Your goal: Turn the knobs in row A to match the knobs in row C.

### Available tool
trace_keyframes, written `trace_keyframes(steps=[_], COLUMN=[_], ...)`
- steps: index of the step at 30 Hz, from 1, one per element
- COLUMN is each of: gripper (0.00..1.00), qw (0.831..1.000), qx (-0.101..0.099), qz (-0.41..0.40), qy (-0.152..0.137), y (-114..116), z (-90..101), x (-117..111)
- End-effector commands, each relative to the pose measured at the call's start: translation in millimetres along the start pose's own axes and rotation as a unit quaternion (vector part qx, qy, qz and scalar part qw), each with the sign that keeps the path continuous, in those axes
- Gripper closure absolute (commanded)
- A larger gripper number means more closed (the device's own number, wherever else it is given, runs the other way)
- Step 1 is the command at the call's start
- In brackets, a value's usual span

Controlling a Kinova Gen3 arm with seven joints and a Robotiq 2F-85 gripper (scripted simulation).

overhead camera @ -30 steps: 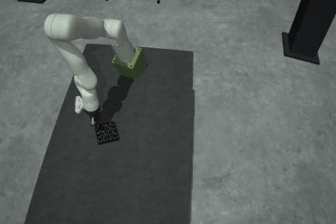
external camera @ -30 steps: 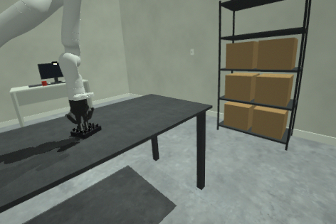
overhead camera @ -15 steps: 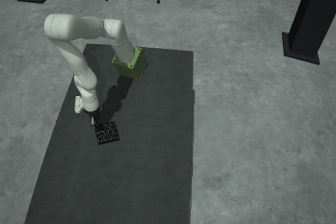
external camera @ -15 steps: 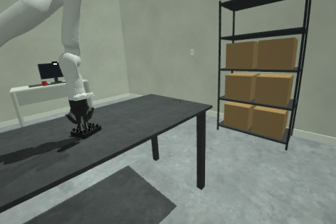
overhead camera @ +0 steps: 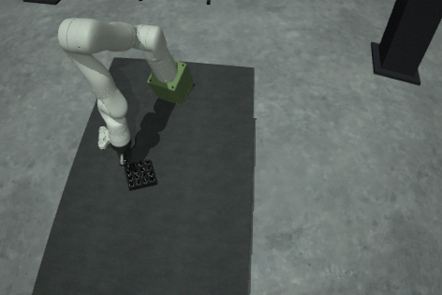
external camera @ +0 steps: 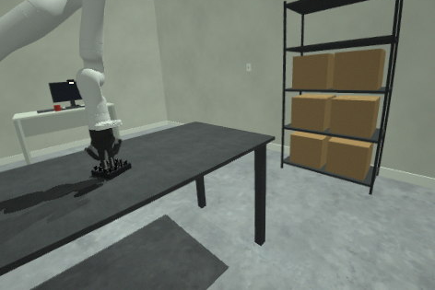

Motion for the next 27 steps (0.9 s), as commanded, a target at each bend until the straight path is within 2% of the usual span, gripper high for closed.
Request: trace_keyframes(steps=[1, 27], gripper=[0.81, 0.81], qw=[1.0, 1.0], qx=[-0.002, -0.005], qz=[0.001, 0.001], qy=[0.0, 0.002], y=[-0.1, -3.5], z=[0.5, -5.8], x=[-0.2, -1.3])
Point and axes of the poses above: the point where the finger pads meet when closed, its own z axis back along the fingers, its own y axis across the jaws, x = y × z, the point moved 2 cm from there along z, back along the fingers, and after that the axes turned 10 degrees about -z, right-handed, at the moved point
